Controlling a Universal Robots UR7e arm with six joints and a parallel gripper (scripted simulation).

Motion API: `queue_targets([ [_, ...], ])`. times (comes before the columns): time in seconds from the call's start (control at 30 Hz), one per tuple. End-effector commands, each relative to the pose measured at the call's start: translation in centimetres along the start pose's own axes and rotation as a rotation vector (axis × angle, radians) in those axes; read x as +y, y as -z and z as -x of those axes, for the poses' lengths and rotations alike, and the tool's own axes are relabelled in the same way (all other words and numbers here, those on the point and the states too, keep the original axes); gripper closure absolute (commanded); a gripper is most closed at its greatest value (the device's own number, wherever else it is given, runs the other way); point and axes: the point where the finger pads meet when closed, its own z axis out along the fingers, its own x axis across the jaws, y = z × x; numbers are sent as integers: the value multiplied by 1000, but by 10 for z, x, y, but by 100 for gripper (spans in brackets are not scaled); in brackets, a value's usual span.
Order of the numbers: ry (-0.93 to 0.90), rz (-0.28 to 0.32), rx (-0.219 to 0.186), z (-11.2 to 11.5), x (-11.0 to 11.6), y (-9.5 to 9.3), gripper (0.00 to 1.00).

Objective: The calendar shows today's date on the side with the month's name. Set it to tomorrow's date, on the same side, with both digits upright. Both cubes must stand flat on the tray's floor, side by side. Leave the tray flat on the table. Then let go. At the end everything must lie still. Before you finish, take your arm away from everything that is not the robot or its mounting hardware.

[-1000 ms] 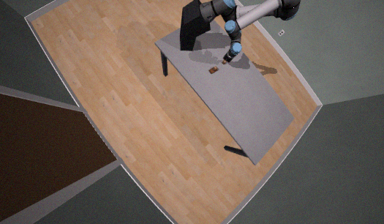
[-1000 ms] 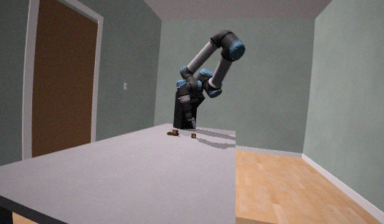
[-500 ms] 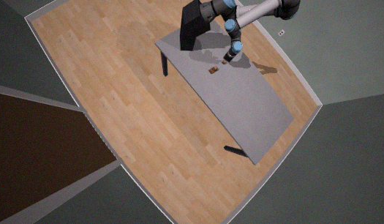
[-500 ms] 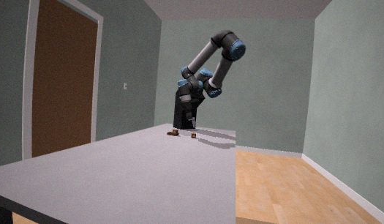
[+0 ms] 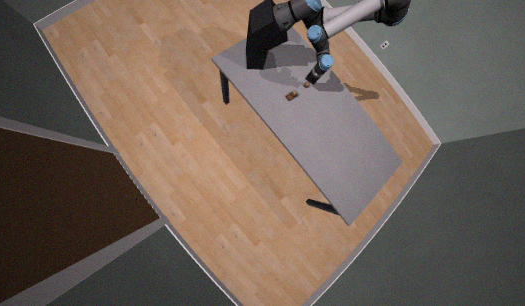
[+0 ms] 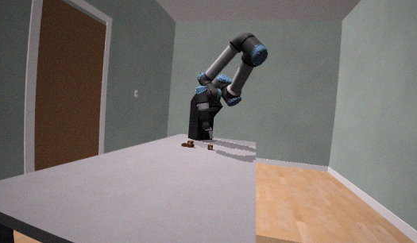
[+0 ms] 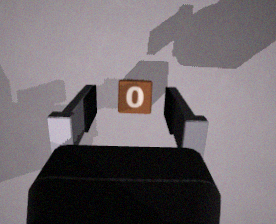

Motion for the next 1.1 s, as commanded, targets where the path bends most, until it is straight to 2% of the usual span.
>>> queue_targets([
  [0.0, 0, 65, -6, 1, 0, -1, 0],
  [0.5, -4, 191, 12, -2, -2, 1, 0],
  [1.07, -4, 205, 16, -3, -3, 2, 0],
])
